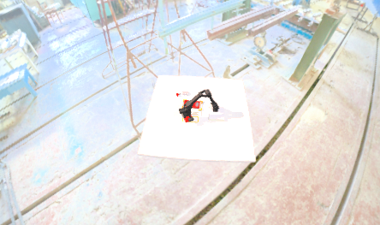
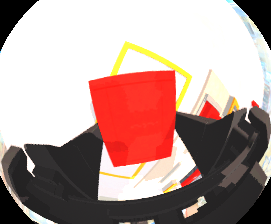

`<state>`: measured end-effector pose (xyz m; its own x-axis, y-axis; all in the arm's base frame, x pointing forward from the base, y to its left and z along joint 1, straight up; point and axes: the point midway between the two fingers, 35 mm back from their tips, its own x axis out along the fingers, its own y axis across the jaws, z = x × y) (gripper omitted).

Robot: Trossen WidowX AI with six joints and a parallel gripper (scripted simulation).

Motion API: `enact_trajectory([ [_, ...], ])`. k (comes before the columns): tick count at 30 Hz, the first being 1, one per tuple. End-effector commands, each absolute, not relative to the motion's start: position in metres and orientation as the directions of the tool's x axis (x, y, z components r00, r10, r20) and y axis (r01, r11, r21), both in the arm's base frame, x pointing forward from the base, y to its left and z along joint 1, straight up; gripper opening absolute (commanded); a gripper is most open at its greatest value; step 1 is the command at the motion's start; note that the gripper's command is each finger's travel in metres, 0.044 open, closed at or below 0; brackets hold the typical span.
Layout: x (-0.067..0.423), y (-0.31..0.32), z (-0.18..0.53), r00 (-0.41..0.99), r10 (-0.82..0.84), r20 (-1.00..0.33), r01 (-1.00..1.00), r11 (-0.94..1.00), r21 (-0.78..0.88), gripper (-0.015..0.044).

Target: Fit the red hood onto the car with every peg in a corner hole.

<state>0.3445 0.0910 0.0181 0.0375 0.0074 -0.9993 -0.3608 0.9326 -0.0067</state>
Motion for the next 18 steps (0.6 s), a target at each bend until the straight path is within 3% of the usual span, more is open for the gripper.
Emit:
enact_trajectory([
  [1,0.344,0.091,0.023,0.038,0.007,-0.999,-0.361,0.933,-0.007,0.0163],
  [7,0.344,0.091,0.041,0.038,0.007,-0.999,-0.361,0.933,-0.007,0.0006],
  [18,0.343,0.09,0.089,0.038,0.007,-0.999,-0.361,0.933,-0.007,0.0],
])
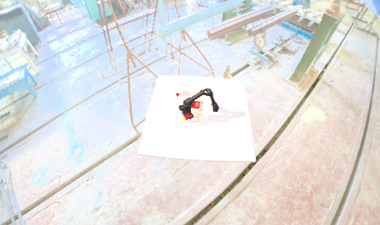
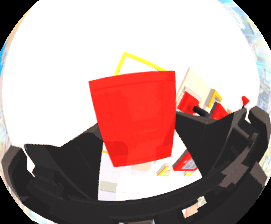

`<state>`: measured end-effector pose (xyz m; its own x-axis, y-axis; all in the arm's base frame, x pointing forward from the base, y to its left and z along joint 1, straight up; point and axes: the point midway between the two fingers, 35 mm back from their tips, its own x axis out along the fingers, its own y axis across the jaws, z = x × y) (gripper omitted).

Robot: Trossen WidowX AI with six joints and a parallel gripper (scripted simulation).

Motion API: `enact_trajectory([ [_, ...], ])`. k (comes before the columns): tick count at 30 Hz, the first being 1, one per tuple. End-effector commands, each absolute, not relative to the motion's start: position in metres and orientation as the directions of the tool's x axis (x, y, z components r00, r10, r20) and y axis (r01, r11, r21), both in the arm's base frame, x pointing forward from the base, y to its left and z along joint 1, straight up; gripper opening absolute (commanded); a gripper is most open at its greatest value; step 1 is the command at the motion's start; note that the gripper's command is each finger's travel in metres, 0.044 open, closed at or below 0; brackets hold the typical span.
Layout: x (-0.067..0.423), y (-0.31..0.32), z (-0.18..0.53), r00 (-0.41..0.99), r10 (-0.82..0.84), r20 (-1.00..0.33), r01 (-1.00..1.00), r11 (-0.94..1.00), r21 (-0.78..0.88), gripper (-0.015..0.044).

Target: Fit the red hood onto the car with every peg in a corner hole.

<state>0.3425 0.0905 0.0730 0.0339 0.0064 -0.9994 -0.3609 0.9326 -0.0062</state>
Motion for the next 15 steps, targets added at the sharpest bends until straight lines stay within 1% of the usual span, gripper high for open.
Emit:
enact_trajectory([
  [1,0.343,0.09,0.093,0.038,0.007,-0.999,-0.361,0.933,-0.007,0.0],
  [8,0.342,0.09,0.115,0.038,0.007,-0.999,-0.361,0.933,-0.007,0.0],
  [15,0.344,0.081,0.111,0.038,0.006,-0.999,-0.34,0.94,-0.007,0.0],
])
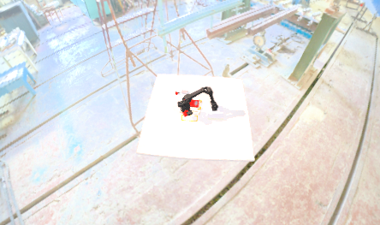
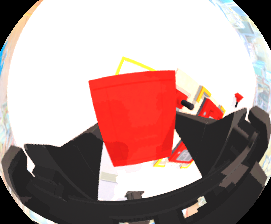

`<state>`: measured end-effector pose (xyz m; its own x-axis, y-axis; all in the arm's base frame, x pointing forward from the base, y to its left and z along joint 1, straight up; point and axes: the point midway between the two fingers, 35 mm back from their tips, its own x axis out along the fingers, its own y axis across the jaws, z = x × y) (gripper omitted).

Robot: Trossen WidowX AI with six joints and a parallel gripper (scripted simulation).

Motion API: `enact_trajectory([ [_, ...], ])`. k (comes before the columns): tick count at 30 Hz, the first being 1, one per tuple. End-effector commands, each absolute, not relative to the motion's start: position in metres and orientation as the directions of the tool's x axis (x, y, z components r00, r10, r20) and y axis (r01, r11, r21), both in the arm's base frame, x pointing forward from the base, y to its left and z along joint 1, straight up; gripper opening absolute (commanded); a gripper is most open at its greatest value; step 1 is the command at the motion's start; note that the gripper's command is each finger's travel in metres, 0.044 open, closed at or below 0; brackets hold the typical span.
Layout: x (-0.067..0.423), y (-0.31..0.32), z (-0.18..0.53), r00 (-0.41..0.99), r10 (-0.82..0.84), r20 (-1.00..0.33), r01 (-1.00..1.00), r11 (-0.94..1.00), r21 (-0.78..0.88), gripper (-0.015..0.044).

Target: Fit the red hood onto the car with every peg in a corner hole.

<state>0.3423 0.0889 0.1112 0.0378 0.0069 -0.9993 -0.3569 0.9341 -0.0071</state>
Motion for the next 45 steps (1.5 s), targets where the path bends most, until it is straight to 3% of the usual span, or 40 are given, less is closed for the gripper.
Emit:
enact_trajectory([
  [1,0.346,0.075,0.111,0.038,0.006,-0.999,-0.326,0.945,-0.007,0.0],
  [17,0.355,-0.021,0.113,0.038,-0.004,-0.999,-0.096,0.995,-0.008,0.0],
  [36,0.33,-0.131,0.115,0.035,-0.015,-0.999,0.171,0.985,-0.009,0.0],
  [45,0.328,-0.135,0.11,0.034,-0.016,-0.999,0.189,0.982,-0.009,0.0],
])
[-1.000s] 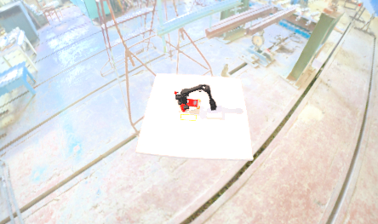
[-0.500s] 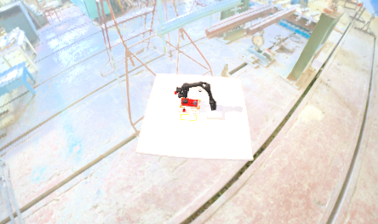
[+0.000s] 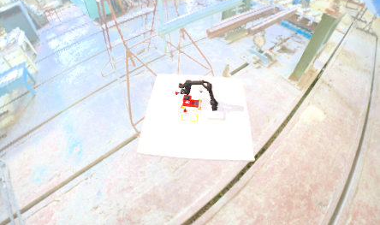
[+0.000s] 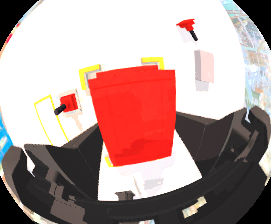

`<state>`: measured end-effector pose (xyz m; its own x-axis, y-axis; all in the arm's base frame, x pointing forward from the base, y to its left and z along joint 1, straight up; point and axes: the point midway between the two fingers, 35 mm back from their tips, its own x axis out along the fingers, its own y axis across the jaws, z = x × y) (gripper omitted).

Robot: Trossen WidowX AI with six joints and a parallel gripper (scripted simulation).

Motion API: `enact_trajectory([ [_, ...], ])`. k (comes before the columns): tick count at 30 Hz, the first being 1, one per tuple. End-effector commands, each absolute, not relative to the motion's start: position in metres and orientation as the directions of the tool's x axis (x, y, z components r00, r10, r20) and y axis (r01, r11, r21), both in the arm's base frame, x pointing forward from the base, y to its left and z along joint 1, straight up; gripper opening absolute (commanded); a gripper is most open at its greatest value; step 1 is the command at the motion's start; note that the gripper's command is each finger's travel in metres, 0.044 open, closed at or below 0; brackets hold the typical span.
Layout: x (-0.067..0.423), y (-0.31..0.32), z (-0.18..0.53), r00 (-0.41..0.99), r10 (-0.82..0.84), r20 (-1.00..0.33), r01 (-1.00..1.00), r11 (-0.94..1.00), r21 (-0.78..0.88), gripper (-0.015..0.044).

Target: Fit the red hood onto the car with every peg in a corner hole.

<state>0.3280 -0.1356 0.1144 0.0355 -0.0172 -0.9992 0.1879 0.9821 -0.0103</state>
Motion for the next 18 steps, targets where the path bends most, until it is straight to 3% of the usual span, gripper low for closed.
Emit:
enact_trajectory([
  [1,0.328,-0.135,0.107,0.034,-0.016,-0.999,0.189,0.982,-0.009,0.0],
  [18,0.328,-0.138,0.065,0.034,-0.016,-0.999,0.189,0.982,-0.009,0.0],
])
